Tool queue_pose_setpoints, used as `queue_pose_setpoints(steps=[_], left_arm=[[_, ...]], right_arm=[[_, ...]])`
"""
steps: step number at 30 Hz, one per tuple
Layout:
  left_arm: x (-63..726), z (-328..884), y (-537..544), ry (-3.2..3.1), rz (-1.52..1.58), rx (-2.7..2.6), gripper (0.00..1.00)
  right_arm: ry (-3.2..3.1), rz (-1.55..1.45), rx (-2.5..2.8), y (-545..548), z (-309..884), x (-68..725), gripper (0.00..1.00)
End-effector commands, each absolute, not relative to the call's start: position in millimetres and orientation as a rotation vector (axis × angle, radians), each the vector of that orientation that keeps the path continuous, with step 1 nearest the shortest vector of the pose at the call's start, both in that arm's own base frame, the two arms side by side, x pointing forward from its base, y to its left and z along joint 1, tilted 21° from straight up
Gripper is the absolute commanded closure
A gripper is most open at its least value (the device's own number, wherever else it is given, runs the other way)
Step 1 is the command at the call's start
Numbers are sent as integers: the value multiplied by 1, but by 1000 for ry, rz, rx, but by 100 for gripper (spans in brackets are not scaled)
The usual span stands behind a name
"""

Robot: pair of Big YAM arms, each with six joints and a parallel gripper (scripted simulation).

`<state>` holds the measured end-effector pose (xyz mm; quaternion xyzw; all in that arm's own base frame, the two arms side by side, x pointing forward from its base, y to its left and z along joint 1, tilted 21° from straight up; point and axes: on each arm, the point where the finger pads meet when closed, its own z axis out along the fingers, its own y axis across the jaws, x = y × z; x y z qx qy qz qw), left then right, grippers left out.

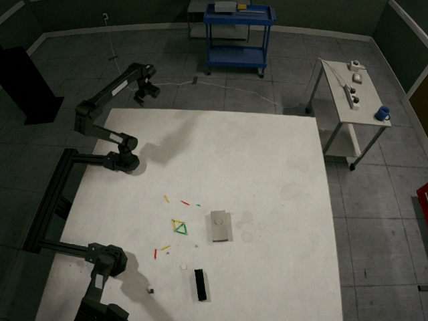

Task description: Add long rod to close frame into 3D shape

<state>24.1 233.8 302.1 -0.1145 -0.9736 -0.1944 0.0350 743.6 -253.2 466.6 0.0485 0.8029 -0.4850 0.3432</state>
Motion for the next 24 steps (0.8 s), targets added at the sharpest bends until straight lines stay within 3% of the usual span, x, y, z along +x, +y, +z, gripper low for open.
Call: queue_pose_setpoints(steps=[1,24], left_arm=[[24,305,234,-2990,-610,-351,0],[40,278,207,-3055,-575,-275,0]], right_arm=[[2071,-1257,131,-250,477,741,0],[2065,-1221,108,-227,472,730,0]])
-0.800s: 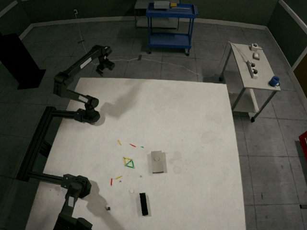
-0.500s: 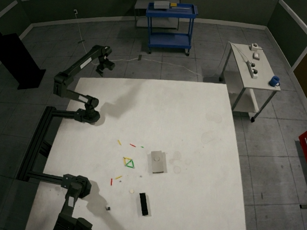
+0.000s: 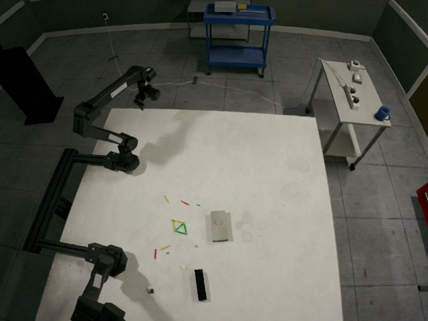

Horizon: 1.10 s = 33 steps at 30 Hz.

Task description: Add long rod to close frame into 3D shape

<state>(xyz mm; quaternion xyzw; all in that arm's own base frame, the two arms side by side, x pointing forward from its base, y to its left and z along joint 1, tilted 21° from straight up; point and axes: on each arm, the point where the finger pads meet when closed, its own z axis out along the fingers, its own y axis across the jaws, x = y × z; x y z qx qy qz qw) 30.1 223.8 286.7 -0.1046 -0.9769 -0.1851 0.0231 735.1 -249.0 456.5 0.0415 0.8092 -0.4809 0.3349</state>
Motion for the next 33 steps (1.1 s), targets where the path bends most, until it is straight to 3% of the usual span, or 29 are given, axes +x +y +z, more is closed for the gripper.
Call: queue_pose_setpoints(steps=[1,20,33], left_arm=[[45,272,200,-3072,-573,-260,0],[120,175,116,-3277,-549,-63,0],[179,119,63,-3364,-541,-248,0]], right_arm=[[2070,-1215,99,-223,468,726,0],[2248,-908,-275,-63,301,586,0],[2344,-594,-599,82,152,465,0]])
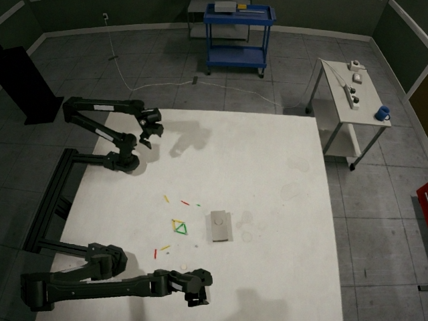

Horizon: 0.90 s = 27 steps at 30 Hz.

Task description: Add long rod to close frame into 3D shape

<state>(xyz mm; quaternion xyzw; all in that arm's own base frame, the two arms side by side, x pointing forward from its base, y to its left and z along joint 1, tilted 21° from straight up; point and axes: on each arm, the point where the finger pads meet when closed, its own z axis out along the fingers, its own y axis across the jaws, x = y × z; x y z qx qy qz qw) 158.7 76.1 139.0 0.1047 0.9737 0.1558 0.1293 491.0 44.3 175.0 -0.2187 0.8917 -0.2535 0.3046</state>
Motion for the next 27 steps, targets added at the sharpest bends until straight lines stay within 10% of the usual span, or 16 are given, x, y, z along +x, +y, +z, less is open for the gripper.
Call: queue_pose_setpoints(steps=[1,27], left_arm=[[187,113,56,2808,450,229,0],[311,3,-137,2427,295,630,0]], right_arm=[[2365,-573,-634,93,132,456,0],[2380,-121,-1166,275,-63,263,0]])
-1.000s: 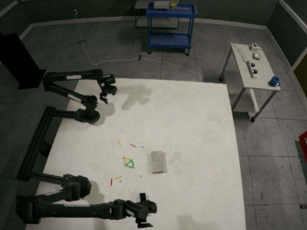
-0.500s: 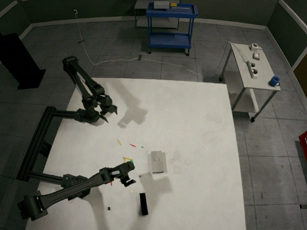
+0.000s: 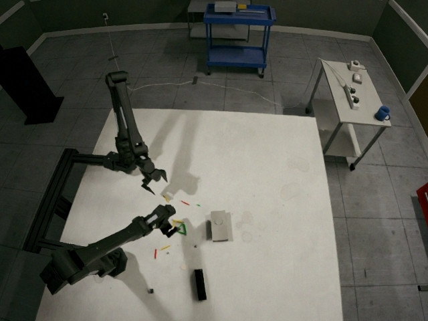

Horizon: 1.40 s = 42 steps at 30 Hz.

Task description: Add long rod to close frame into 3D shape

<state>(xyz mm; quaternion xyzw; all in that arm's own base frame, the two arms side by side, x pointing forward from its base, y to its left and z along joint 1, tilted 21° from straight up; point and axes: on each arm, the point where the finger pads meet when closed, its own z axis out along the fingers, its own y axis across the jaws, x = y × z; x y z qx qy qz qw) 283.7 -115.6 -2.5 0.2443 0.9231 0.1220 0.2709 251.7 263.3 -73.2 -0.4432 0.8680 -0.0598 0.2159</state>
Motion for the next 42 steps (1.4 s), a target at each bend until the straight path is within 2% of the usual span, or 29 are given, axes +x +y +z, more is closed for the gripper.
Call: queue_pose_setpoints(steps=[1,13,21,27,33,42], left_arm=[[311,3,-137,2427,295,630,0],[308,-4,-136,2438,303,644,0],[302,-7,-129,2448,308,640,0],[309,-23,-122,2565,406,770,68],[310,-53,-109,2779,517,939,68],[309,-73,-99,2954,574,1055,68]], right_arm=[[2380,-121,-1166,275,-63,263,0],[2369,-99,-1144,286,-51,268,0],[2305,-27,-1225,314,-5,232,0],[2166,120,-1334,342,77,170,0],[2036,270,-1437,337,147,105,0],[1940,385,-1509,317,189,62,0]])
